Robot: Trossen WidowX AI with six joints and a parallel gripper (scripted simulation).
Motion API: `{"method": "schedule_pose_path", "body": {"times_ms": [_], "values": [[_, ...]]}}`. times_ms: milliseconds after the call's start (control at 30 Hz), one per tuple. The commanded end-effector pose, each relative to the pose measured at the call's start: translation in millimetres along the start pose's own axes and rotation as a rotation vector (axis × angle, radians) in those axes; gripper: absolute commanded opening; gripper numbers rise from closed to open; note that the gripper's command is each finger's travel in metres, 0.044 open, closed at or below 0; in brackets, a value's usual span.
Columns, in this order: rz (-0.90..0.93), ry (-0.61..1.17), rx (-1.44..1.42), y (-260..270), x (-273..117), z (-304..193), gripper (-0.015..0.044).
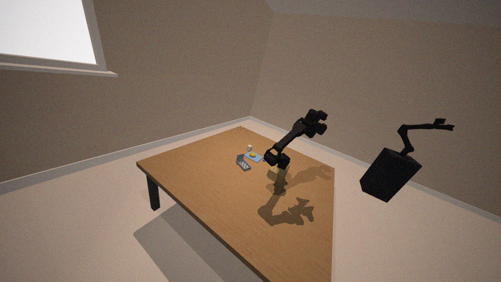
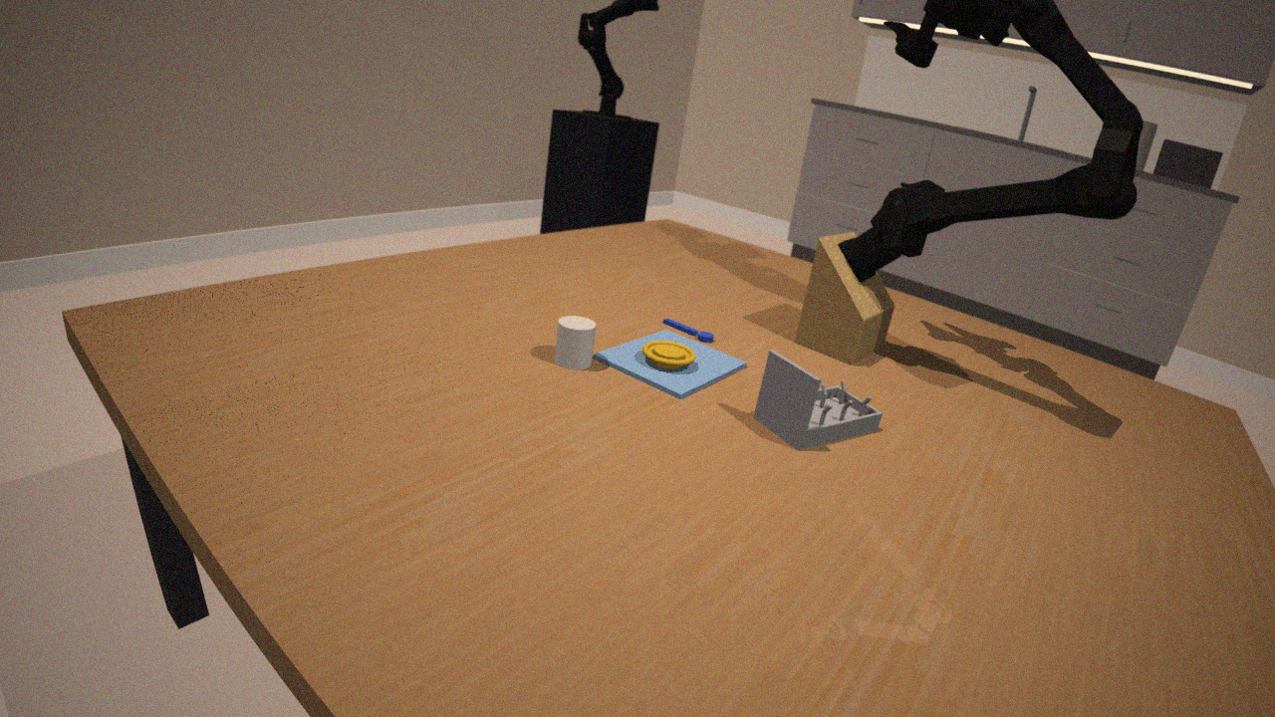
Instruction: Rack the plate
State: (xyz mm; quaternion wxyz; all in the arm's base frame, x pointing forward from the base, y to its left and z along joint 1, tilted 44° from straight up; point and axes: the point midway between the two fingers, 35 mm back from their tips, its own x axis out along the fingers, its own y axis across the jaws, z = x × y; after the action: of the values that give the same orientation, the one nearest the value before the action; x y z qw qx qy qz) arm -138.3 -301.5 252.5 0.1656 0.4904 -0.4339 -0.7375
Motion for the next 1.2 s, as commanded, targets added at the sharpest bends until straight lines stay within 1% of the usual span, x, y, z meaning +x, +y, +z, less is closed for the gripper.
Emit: {"method": "schedule_pose_path", "body": {"times_ms": [0, 733, 933, 1167], "values": [[-0.027, 0.066, -0.087, -2, 4, -21, 0.04], [-0.156, 0.411, -0.658, -37, 16, -126, 0.04], [-0.123, 0.512, -0.753, -42, 10, -155, 0.04], [-0.138, 0.607, -0.902, -57, 7, -181, 0.04]]}}
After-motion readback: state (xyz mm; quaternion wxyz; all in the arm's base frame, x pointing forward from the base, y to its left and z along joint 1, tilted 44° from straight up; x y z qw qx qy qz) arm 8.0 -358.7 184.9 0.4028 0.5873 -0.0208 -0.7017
